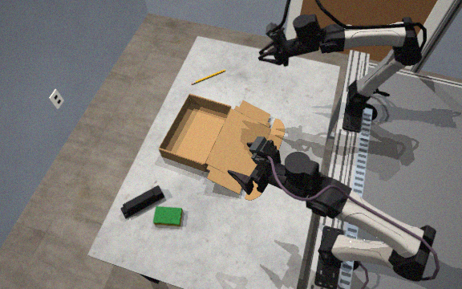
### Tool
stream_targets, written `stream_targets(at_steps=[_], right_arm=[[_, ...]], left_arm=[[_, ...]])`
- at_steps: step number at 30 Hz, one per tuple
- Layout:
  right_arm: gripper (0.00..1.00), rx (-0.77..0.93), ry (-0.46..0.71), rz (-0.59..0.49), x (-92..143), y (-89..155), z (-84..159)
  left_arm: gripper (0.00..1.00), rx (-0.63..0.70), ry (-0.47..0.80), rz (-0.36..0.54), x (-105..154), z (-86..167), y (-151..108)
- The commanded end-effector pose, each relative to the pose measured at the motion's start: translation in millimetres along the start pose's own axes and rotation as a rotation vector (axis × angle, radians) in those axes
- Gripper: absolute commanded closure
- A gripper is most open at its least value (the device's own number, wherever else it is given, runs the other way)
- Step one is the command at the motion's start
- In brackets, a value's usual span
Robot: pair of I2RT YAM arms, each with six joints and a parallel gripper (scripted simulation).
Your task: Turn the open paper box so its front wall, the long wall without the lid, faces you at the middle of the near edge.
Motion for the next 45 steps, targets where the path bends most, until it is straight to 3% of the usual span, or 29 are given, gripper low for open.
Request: stream_targets(at_steps=[1, 9, 13, 15, 27, 45], right_arm=[[0.71, -0.068, 0.173, 0.019, -33, 14, 24], [0.71, -0.091, 0.402, 0.105, -119, 47, 64], [0.71, -0.091, 0.467, 0.144, -152, 57, 77], [0.71, -0.091, 0.467, 0.144, -152, 57, 77], [0.71, -0.083, 0.515, 0.185, -208, 69, 94], [0.71, -0.084, 0.520, 0.175, -233, 62, 106]], left_arm=[[0.00, -0.040, 0.063, 0.097, 24, 1, -30], [0.00, -0.128, 0.155, 0.341, 66, 19, -79], [0.00, -0.171, 0.205, 0.444, 69, 36, -96], [0.00, -0.171, 0.205, 0.444, 69, 36, -96], [0.00, -0.177, 0.285, 0.438, 31, 70, -113], [0.00, -0.167, 0.299, 0.411, -9, 98, -123]])
Point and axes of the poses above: on each arm, the point where the finger pads meet when closed, its own x axis back along the fingers, its own y axis across the jaws, z = x × y, the point moved 8 cm from there along x, back along the fingers, and after that the axes turned 4 degrees about x, right-handed, at the moved point
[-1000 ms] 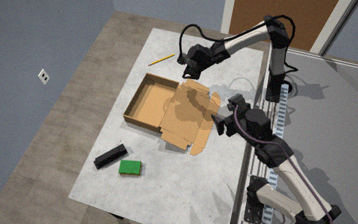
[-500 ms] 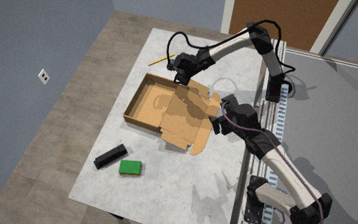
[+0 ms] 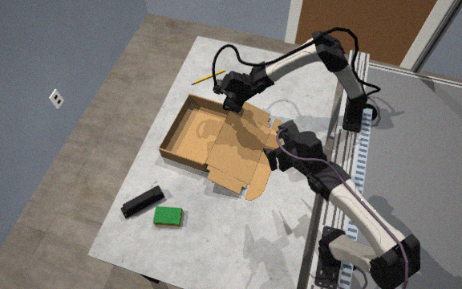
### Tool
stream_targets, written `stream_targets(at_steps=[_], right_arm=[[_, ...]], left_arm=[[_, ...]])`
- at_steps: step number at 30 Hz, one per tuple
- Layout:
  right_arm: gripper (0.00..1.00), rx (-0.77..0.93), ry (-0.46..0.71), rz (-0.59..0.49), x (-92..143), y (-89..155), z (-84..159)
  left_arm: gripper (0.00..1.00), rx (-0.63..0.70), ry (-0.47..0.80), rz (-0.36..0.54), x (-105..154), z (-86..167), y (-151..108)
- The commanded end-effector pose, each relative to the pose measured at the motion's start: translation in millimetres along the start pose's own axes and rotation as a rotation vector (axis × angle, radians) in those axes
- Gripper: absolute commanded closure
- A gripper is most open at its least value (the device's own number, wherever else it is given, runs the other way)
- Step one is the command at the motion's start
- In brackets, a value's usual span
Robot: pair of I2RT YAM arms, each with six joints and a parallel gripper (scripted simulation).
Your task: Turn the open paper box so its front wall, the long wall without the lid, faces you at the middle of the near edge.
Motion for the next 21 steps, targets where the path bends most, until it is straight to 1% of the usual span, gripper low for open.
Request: stream_targets(at_steps=[1, 5, 11, 19, 21], right_arm=[[0.71, -0.014, -0.044, -0.013, -2, -2, -18], [0.71, -0.014, -0.041, -0.009, -2, -3, -20], [0.71, -0.014, -0.042, -0.013, -15, -3, -19], [0.71, -0.015, -0.047, -0.013, -26, -3, -21], [0.71, -0.015, -0.047, -0.013, -26, -3, -21]], left_arm=[[0.00, 0.021, -0.076, -0.017, -7, -12, 4], [0.00, 0.022, -0.084, -0.018, -11, -13, 4], [0.00, 0.026, -0.087, -0.025, -24, -9, 5], [0.00, 0.031, -0.100, -0.032, -37, -7, 7], [0.00, 0.031, -0.100, -0.032, -37, -7, 7]])
Point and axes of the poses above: on each arm, the point where the finger pads meet when closed, its own x axis back along the fingers, its own y axis across the jaws, z = x × y, the point moved 8 cm from there along x, back along the fingers, and after that the axes turned 4 degrees about x, right-handed, at the moved point
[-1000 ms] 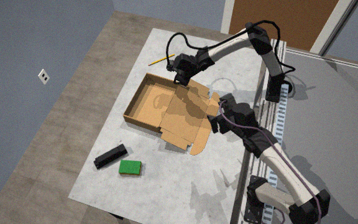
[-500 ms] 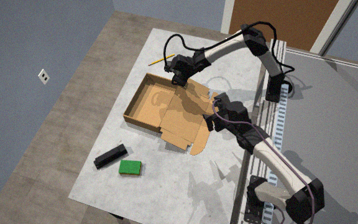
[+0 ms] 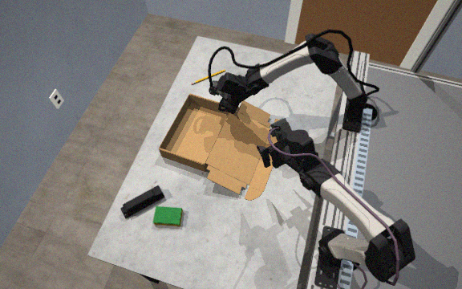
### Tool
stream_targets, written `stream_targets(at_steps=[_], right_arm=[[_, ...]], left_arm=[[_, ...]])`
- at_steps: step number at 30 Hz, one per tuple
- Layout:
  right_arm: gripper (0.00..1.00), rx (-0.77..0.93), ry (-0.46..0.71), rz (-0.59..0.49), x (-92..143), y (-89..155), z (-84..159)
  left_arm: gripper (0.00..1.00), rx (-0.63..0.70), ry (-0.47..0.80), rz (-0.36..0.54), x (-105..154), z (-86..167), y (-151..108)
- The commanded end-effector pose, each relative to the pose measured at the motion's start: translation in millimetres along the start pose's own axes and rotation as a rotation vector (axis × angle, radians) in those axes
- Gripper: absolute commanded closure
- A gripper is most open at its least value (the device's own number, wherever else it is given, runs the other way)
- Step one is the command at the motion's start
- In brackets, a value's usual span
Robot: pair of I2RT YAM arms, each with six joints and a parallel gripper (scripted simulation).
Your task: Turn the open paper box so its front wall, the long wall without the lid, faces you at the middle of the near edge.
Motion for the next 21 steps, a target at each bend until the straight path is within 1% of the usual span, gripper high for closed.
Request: stream_targets(at_steps=[1, 10, 11, 12, 13, 15, 17, 19, 21], right_arm=[[0.71, -0.006, -0.042, -0.013, 1, -1, -16], [0.71, -0.004, -0.033, -0.012, -16, 0, -13], [0.79, -0.002, -0.023, -0.008, -17, -1, -11], [0.86, -0.004, -0.030, -0.009, -12, -2, -13], [0.89, -0.005, -0.037, -0.010, -7, -2, -14], [0.95, -0.007, -0.040, -0.010, -6, -2, -15], [0.95, -0.007, -0.040, -0.010, -6, -2, -15], [1.00, -0.014, -0.050, -0.017, -1, 0, -17], [1.00, -0.017, -0.060, -0.020, 3, 0, -20]], left_arm=[[0.00, 0.019, -0.069, -0.014, -3, -12, 3], [0.00, 0.022, -0.077, -0.019, -15, -7, 5], [0.00, 0.022, -0.073, -0.019, -18, -6, 5], [0.00, 0.022, -0.073, -0.019, -19, -5, 5], [0.00, 0.022, -0.074, -0.019, -20, -5, 5], [0.00, 0.022, -0.075, -0.019, -23, -4, 5], [0.00, 0.022, -0.075, -0.019, -23, -4, 5], [0.00, 0.021, -0.080, -0.018, -25, -4, 5], [0.00, 0.021, -0.078, -0.018, -28, -1, 6]])
Point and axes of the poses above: on each arm, the point where the finger pads meet when closed, its own x axis back along the fingers, its own y axis across the jaws, z = x × y, the point moved 8 cm from there along x, back along the fingers, and after that the axes turned 4 degrees about x, right-handed, at the moved point
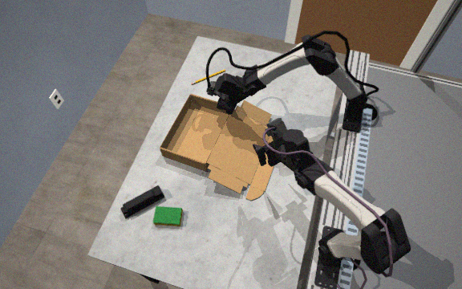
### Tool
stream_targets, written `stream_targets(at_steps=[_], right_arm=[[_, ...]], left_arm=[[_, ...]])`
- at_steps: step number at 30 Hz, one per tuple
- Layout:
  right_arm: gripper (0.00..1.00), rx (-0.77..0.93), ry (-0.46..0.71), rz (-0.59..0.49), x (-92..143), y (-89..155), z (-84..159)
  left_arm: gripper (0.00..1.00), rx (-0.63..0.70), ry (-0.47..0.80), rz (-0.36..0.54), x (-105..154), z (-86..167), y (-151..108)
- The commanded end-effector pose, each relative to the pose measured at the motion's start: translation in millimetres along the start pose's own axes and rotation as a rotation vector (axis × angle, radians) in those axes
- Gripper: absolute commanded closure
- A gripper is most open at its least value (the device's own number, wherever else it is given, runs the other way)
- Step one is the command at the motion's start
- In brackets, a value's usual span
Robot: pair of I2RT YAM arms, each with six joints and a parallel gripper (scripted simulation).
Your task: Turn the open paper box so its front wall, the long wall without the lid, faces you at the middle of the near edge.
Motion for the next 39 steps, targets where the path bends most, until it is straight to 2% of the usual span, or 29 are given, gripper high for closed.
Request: stream_targets(at_steps=[1, 17, 39], right_arm=[[1.00, -0.019, -0.053, -0.022, 20, 1, -18], [1.00, 0.089, -0.044, -0.081, -1, -5, -18], [1.00, 0.238, -0.021, -0.173, -10, -13, -20]], left_arm=[[0.00, 0.016, -0.052, -0.012, -5, -7, 4], [0.00, 0.013, -0.083, -0.018, -20, -7, 7], [0.00, 0.008, -0.120, -0.011, -38, -13, 11]])
Point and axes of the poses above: on each arm, the point where the finger pads meet when closed, its own x axis back along the fingers, its own y axis across the jaws, z = x × y, the point moved 8 cm from there along x, back along the fingers, and after that the axes turned 4 degrees about x, right-handed, at the moved point
